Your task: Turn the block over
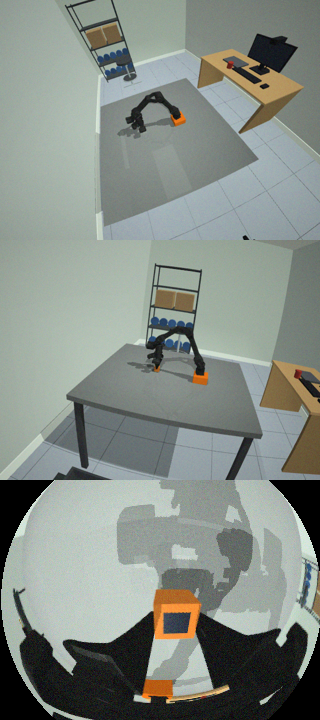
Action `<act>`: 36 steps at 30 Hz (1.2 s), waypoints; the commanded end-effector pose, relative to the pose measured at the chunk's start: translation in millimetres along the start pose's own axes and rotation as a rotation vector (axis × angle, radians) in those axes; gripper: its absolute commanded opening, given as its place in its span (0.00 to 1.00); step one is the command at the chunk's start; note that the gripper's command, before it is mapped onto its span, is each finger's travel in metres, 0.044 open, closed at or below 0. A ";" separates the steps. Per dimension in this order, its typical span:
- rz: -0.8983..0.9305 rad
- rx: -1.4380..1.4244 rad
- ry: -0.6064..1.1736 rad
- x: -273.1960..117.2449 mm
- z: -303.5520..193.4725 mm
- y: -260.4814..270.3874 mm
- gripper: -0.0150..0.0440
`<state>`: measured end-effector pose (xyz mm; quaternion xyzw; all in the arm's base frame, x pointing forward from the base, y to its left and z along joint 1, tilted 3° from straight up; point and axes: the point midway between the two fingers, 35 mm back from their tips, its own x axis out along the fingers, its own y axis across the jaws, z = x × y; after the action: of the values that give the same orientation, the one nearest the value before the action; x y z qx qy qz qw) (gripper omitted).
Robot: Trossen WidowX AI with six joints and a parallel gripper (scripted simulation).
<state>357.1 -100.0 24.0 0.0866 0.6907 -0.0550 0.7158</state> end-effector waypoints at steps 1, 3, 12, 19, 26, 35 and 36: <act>-0.005 -0.001 -0.028 -20.9 5.0 -0.5 0.25; -0.005 -0.001 -0.028 -20.9 5.0 -0.5 0.25; -0.004 0.001 -0.127 -16.0 7.2 -1.0 0.25; -0.004 0.002 -0.234 -12.4 8.1 -1.3 0.25; -0.004 0.002 -0.341 -10.6 7.3 -1.4 0.25; -0.004 0.000 -0.478 -10.9 3.5 -1.0 0.25; -0.004 0.000 -0.493 -11.1 2.9 -1.0 0.25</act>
<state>361.4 -103.4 33.6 0.0681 0.5147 -0.0755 0.8513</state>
